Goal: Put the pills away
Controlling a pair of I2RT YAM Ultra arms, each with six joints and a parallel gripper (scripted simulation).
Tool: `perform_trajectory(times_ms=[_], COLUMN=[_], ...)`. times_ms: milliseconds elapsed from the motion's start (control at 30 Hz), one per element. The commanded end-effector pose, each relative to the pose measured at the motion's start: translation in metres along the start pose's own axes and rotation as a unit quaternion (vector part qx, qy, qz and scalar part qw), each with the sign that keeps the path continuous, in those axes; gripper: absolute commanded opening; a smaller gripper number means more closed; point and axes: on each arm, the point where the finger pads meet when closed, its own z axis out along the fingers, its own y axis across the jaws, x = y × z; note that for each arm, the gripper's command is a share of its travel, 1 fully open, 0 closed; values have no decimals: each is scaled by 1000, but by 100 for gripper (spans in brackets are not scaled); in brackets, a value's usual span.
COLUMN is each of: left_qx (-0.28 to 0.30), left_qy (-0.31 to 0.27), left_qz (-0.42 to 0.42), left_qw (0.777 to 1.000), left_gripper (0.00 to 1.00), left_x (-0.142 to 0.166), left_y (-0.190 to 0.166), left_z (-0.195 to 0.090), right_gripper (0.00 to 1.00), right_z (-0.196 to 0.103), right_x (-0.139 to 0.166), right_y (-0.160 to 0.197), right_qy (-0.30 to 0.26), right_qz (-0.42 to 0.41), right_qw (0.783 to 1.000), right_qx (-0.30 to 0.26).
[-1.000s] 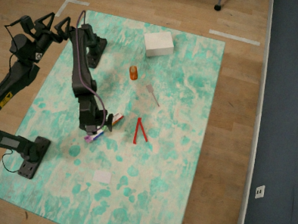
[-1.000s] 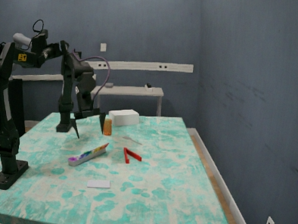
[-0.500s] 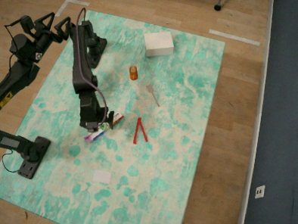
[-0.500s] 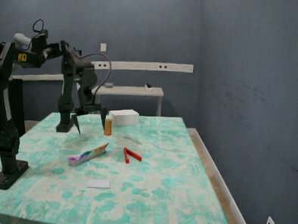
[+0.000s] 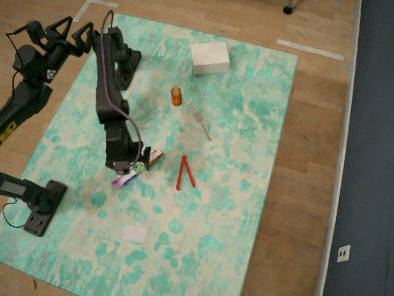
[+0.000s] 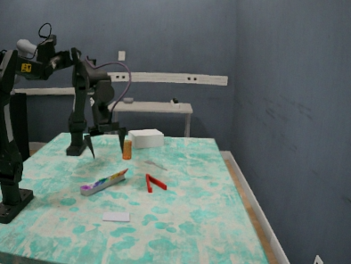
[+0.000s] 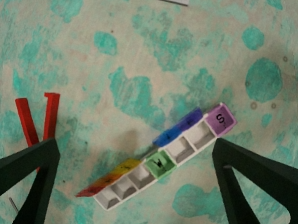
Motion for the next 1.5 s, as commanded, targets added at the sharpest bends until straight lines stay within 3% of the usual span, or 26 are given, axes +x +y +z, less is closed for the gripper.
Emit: perform_trajectory(times_ms=[0,600,667,767,967,1133,1267,1467], left_qx=[-8,-5,-13,-28,-32,-37,-36,-36], left_qy=[-20,-20,-18,-53,-36,-65,-78,-72], left_qz=[-8,-3,-20,-50,-66,-82,-96,-114], left_qw=[1000,1000,1000,997,997,994,992,990], left_gripper=[100,100,100,100,100,100,100,100], left_x=[-7,-8,-1,1,14,25,52,104], left_y=[8,4,14,33,44,53,54,48], left_z=[-18,-16,-29,-71,-62,-114,-160,-204], right_gripper=[100,100,100,100,100,100,100,100], right_z=[20,20,20,20,20,20,21,20], right_x=[-2,-2,-2,-2,-2,-2,1,48], right_y=[73,73,73,73,73,73,75,106], right_qy=[-13,-13,-13,-13,-13,-13,-9,41], right_qz=[2,2,2,2,2,2,0,-17], right_qw=[999,999,999,999,999,999,999,995], right_qx=[-47,-47,-47,-47,-47,-47,-50,-85])
